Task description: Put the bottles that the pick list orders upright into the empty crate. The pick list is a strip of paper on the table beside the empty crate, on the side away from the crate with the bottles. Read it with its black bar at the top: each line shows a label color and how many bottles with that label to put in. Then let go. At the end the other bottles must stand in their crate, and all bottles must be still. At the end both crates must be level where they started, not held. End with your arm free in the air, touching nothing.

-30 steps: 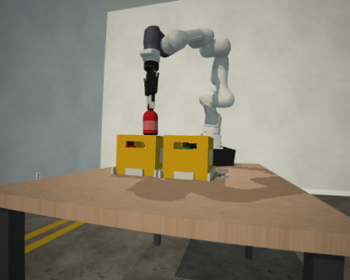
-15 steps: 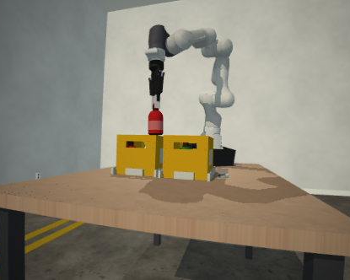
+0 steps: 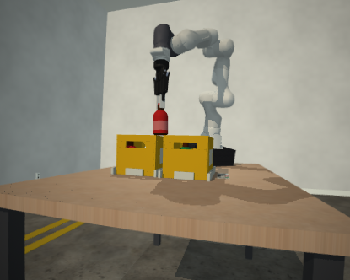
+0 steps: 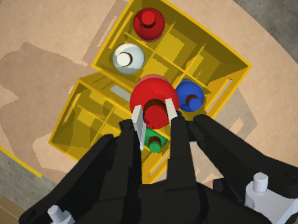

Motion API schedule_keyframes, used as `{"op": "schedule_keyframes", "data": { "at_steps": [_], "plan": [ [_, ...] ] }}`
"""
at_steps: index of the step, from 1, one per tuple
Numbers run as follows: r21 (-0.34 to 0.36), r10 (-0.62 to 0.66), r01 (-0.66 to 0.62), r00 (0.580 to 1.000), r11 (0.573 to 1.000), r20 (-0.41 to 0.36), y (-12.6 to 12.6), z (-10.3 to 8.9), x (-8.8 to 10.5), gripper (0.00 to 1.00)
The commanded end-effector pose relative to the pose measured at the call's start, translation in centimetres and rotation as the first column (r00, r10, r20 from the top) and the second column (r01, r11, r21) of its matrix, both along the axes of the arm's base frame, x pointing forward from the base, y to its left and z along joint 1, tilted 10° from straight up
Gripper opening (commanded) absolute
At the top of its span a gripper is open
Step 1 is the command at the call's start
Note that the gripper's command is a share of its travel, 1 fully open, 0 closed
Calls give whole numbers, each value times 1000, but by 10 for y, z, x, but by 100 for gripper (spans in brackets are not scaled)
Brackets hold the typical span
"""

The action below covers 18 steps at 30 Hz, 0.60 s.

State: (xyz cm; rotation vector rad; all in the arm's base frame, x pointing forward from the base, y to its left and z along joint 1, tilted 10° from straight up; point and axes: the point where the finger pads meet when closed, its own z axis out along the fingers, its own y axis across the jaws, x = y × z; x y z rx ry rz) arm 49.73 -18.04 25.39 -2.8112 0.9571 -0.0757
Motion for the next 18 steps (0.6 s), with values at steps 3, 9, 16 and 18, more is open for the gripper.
{"op": "schedule_keyframes", "data": {
  "at_steps": [3, 9, 16, 18],
  "plan": [
    [-7, -23, 23, 1000, 1000, 11, 5, 7, 3, 0],
    [-7, -23, 23, 1000, 1000, 11, 17, 8, 3, 0],
    [-7, -23, 23, 1000, 1000, 11, 31, 10, 2, 0],
    [-7, -23, 23, 1000, 1000, 11, 35, 10, 1, 0]
  ]
}}
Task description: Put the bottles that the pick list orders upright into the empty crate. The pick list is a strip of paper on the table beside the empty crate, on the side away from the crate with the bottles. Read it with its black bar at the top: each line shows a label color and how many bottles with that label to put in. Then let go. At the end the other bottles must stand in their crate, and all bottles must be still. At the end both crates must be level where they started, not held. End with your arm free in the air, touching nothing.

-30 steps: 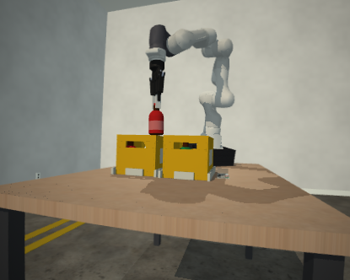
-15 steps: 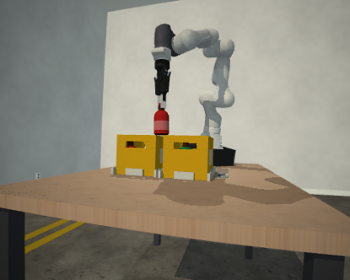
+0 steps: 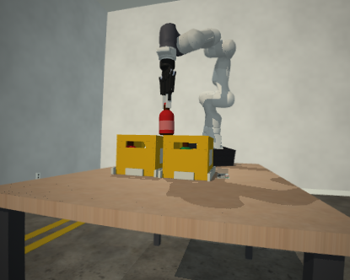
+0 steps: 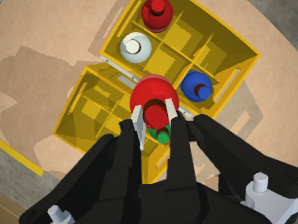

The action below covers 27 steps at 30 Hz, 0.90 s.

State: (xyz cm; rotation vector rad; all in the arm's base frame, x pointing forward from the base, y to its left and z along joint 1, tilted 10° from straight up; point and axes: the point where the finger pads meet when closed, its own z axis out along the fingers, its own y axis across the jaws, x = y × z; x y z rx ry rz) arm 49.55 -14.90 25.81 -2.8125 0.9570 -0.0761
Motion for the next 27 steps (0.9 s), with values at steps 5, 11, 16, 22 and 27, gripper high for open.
{"op": "schedule_keyframes", "data": {
  "at_steps": [5, 11, 16, 22, 27],
  "plan": [
    [-6, -24, 24, 1000, 1000, 12, 9, 7, 3, 0],
    [-6, -24, 24, 1000, 1000, 12, 21, 8, 2, 0],
    [-6, -24, 24, 1000, 1000, 12, 31, 10, 2, 0],
    [-6, -24, 24, 1000, 1000, 12, 39, 11, 1, 0],
    [-6, -24, 24, 1000, 1000, 12, 49, 12, 1, 0]
  ]
}}
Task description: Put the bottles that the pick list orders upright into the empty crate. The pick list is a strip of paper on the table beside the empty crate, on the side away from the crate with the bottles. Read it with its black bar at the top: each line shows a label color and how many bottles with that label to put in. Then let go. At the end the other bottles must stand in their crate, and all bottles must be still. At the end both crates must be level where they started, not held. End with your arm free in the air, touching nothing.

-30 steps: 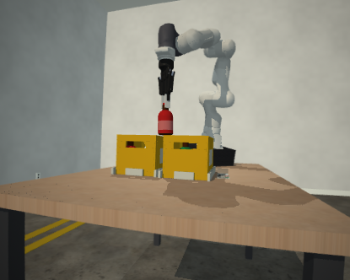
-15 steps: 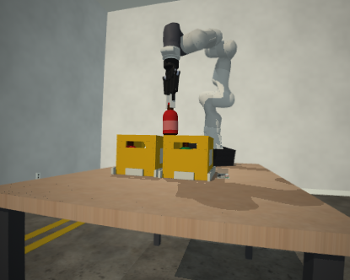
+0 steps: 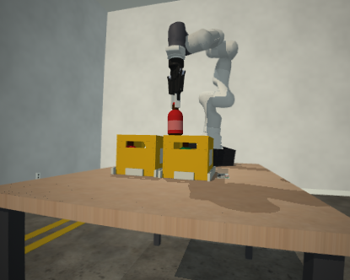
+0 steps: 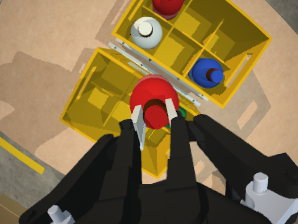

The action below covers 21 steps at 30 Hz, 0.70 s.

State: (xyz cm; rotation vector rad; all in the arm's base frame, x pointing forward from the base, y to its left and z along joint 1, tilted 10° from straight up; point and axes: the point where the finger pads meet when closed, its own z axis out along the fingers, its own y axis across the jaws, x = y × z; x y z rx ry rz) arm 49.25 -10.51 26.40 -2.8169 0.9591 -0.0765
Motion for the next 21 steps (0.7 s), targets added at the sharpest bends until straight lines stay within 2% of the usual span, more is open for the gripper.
{"op": "schedule_keyframes", "data": {
  "at_steps": [1, 21],
  "plan": [
    [-1, -23, 23, 1000, 1000, 13, 7, 6, 4, 0],
    [-1, -23, 23, 1000, 1000, 13, 40, 11, 3, 0]
  ]
}}
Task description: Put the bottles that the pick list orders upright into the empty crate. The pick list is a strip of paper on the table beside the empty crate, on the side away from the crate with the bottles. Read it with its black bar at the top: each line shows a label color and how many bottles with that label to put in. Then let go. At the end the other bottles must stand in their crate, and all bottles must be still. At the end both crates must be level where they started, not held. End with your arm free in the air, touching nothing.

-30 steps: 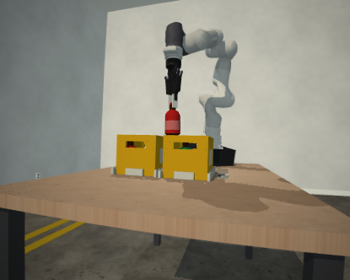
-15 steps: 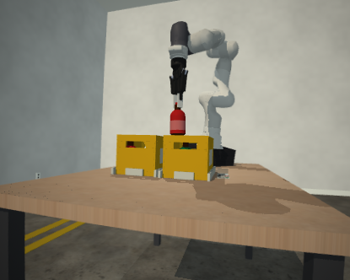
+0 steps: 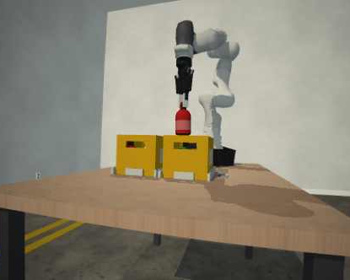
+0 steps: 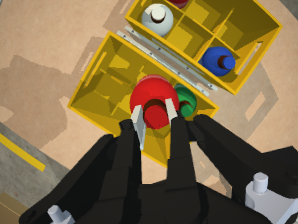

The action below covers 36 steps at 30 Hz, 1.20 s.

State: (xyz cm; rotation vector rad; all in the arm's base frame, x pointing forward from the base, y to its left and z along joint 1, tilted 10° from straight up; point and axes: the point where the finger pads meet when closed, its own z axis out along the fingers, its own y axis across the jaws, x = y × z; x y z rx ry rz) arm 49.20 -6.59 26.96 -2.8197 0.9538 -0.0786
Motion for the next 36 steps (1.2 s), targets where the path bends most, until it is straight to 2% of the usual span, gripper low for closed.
{"op": "schedule_keyframes", "data": {
  "at_steps": [1, 36],
  "plan": [
    [0, -27, 27, 1000, 1000, 12, 1, 5, 4, 0],
    [0, -27, 27, 1000, 1000, 12, -6, 5, 6, 0]
  ]
}}
